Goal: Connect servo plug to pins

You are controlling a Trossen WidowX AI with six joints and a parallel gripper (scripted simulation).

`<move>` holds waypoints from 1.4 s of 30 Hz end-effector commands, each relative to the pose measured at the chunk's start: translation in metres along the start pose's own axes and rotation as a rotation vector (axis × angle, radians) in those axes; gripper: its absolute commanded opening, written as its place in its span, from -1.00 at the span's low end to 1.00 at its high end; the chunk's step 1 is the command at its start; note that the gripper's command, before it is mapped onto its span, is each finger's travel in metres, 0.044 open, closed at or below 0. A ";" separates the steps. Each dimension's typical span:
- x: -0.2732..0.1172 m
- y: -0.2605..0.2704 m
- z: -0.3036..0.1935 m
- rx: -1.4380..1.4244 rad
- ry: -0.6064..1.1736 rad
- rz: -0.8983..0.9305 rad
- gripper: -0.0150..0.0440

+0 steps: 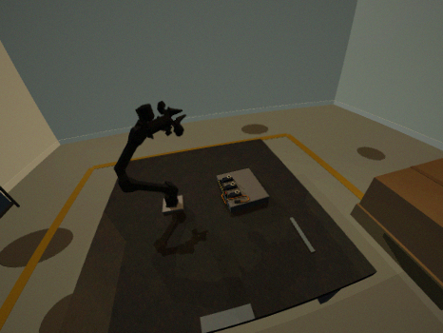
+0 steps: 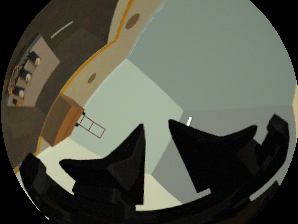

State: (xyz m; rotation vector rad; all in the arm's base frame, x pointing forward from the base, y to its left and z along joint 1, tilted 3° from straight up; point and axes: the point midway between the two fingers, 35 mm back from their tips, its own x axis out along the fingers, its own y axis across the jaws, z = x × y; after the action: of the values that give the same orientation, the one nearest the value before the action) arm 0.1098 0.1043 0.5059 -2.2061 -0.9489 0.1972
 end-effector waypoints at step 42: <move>0.073 0.117 -0.006 1.051 0.346 0.133 -0.10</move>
State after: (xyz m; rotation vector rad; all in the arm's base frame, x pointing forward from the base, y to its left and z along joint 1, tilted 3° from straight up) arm 0.2213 0.0994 0.4488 -1.3323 -0.3904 0.2931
